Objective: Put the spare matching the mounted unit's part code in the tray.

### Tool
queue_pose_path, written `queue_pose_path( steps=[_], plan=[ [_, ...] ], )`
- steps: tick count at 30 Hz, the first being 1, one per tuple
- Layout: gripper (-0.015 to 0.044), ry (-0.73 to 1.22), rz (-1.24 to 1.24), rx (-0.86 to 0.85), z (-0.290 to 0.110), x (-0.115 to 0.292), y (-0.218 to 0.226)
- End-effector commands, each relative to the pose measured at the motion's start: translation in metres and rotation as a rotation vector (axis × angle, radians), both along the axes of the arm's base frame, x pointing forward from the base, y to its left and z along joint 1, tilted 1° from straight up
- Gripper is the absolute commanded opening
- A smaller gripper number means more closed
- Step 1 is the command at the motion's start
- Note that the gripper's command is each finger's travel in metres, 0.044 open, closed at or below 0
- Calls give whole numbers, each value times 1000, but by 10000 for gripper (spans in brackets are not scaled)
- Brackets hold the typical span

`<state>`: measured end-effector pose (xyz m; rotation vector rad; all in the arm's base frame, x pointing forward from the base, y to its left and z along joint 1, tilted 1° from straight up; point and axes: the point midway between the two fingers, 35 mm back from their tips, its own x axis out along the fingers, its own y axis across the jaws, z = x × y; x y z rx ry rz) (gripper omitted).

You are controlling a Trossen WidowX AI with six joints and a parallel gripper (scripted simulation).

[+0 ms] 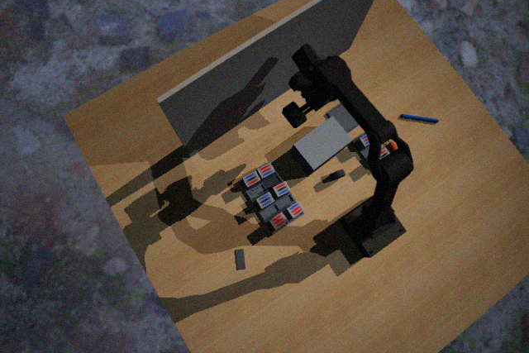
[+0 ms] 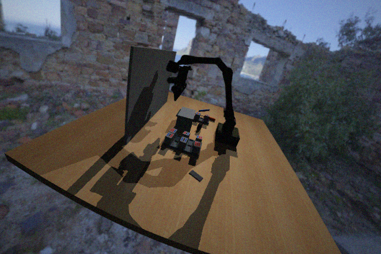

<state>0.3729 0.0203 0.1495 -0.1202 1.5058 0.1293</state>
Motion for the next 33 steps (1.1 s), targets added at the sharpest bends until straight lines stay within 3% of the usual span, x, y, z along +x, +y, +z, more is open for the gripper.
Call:
queue_pose_path(
  steps=[1, 17, 24, 33],
  plan=[
    [440, 25, 8, 3, -31, -3, 1],
    [440, 24, 63, 2, -31, -6, 12],
    [440, 12, 648, -17, -32, -52, 117],
    [440, 0, 1406, -43, -34, -153, 214]
  ],
)
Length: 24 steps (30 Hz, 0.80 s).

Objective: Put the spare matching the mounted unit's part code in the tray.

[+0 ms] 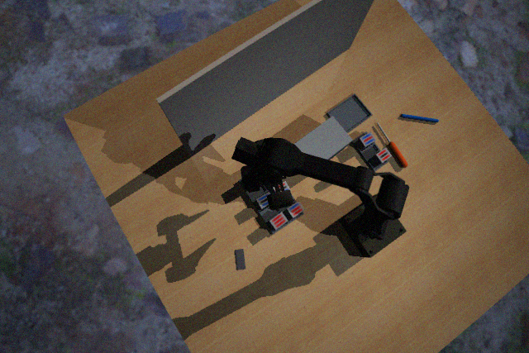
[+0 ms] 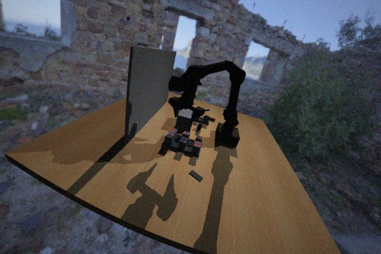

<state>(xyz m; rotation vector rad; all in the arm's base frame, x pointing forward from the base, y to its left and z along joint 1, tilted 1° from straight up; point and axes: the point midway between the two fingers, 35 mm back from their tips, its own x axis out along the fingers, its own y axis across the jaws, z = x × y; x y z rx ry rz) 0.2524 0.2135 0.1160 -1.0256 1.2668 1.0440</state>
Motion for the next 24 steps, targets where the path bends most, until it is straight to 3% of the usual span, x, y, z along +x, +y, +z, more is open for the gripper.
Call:
queue_pose_path(
  steps=[1, 6, 12, 24],
  plan=[
    [440, -9, 264, -8, -1, -39, 25],
    [440, -9, 277, -9, -1, -41, 26],
    [300, -9, 277, -8, -39, -39, 30],
    [300, -9, 277, -8, -45, -38, 33]
  ],
)
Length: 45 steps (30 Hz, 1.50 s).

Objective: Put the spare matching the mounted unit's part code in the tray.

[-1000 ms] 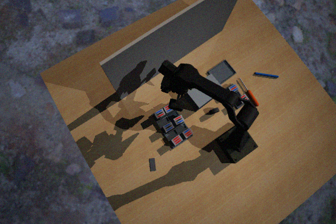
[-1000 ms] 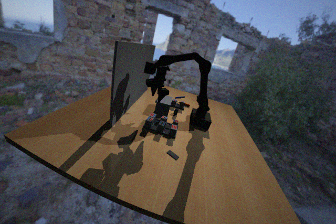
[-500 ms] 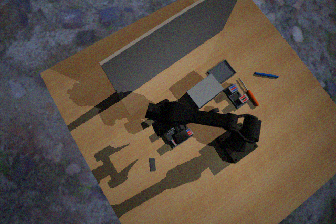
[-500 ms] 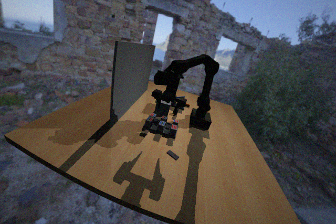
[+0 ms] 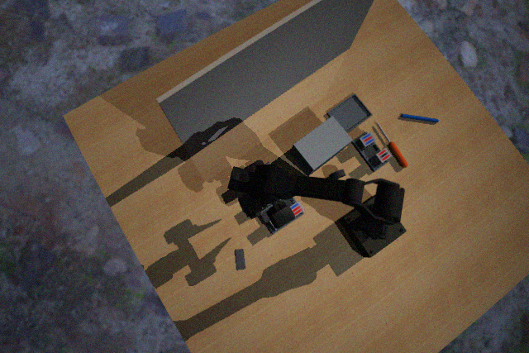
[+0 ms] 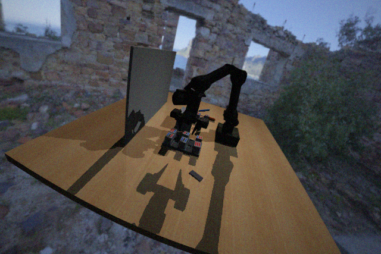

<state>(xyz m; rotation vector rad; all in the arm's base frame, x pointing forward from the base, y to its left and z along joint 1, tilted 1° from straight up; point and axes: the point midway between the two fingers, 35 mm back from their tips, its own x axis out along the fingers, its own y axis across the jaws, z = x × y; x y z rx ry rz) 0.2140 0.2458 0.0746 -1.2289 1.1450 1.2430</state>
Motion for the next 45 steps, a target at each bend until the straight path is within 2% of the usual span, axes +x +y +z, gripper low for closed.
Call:
queue_pose_path(
  steps=[1, 45],
  plan=[
    [300, -3, 5, -3, -5, 1, 1],
    [300, -3, 5, -3, -77, 2, 2]
  ],
)
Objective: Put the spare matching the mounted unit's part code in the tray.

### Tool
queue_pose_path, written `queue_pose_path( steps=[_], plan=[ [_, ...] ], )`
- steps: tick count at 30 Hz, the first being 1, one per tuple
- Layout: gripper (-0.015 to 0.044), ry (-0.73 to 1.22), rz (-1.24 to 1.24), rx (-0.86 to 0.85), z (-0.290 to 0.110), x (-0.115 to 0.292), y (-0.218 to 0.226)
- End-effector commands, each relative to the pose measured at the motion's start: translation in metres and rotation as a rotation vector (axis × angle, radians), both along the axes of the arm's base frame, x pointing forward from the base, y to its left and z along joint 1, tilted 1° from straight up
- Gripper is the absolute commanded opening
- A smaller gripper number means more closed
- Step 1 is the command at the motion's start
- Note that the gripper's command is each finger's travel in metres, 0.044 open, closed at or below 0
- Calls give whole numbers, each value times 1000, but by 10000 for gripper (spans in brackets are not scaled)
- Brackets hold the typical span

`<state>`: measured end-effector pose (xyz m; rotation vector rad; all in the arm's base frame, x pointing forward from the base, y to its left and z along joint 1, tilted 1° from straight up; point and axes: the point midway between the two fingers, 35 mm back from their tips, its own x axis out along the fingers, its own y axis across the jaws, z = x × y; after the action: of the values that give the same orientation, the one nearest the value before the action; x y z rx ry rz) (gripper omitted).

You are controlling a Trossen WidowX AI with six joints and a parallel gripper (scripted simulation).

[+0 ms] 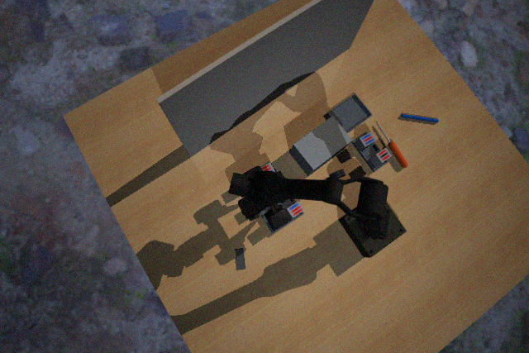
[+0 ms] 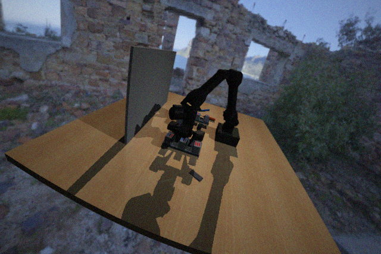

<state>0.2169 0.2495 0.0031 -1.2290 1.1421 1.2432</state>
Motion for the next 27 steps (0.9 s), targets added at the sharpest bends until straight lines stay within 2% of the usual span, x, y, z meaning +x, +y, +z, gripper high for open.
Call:
queue_pose_path(
  steps=[1, 7, 12, 19, 24, 27],
  plan=[
    [300, -1, 4, -5, -7, -1, -2],
    [300, -1, 4, -5, -8, -1, -2],
    [169, 2, 0, -2, -7, -1, -1],
    [122, 2, 0, -2, -7, -1, -1],
    [0, 2, 0, -2, -7, -1, -1],
    [0, 2, 0, -2, -7, -1, -1]
  ],
)
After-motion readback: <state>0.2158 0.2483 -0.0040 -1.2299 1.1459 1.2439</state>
